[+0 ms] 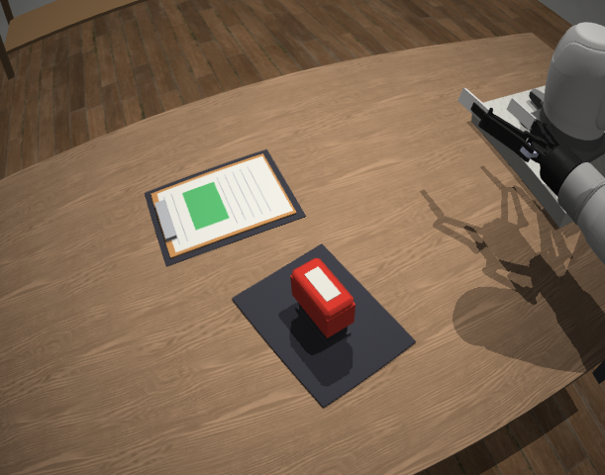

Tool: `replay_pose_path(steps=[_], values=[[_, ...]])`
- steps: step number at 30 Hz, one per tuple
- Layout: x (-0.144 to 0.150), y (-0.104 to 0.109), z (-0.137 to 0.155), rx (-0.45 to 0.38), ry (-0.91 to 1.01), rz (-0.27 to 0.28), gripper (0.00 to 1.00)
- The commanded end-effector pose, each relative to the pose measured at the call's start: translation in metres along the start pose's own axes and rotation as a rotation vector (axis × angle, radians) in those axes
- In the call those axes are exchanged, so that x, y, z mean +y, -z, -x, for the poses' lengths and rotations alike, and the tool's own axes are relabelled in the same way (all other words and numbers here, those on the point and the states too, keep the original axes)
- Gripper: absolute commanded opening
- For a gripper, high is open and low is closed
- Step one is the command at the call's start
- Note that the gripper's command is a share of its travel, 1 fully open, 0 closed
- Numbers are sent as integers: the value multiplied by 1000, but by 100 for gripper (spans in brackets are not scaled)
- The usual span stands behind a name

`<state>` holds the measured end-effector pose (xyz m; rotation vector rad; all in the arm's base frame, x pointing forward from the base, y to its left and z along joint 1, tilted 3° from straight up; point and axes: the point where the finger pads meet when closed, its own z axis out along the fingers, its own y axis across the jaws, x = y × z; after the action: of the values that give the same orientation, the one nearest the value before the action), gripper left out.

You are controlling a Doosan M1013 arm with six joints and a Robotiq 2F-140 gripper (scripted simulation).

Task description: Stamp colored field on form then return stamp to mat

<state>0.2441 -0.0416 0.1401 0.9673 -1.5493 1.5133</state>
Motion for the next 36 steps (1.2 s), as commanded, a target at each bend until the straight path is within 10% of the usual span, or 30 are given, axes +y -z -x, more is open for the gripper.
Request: replay_pose_path(steps=[1,22,31,34,36], values=[[0,0,0,0,0,0,100],[-7,2,3,-30,8,4,100],[-102,35,43,-411,101,43,100],[-102,35,43,-411,101,43,100],[-144,50,63,-590,147,68,100]])
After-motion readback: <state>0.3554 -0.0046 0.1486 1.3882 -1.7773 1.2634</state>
